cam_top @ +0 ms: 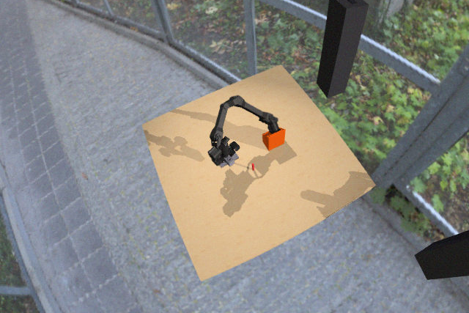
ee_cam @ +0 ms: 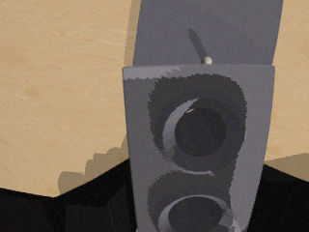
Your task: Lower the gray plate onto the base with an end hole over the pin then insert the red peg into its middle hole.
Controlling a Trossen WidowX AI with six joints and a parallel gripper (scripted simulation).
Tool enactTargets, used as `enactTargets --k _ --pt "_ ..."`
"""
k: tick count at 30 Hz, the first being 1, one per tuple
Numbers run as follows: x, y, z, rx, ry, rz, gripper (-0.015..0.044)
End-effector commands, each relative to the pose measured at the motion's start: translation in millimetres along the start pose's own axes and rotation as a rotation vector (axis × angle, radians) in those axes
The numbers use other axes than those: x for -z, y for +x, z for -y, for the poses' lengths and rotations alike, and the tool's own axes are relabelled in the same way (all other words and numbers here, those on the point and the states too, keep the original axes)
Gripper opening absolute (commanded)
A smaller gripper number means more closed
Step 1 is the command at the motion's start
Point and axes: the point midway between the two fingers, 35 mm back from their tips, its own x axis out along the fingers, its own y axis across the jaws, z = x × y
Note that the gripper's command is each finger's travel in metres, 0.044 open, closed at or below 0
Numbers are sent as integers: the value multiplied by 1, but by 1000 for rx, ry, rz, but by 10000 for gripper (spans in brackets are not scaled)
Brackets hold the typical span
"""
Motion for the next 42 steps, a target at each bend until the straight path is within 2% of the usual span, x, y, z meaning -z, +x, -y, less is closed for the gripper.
enactTargets --k 1,26,42 --pt "-11 3 2 -6 -10 4 0" --pt "-79 41 25 3 -77 26 0" --pt "-81 42 26 4 -79 27 0"
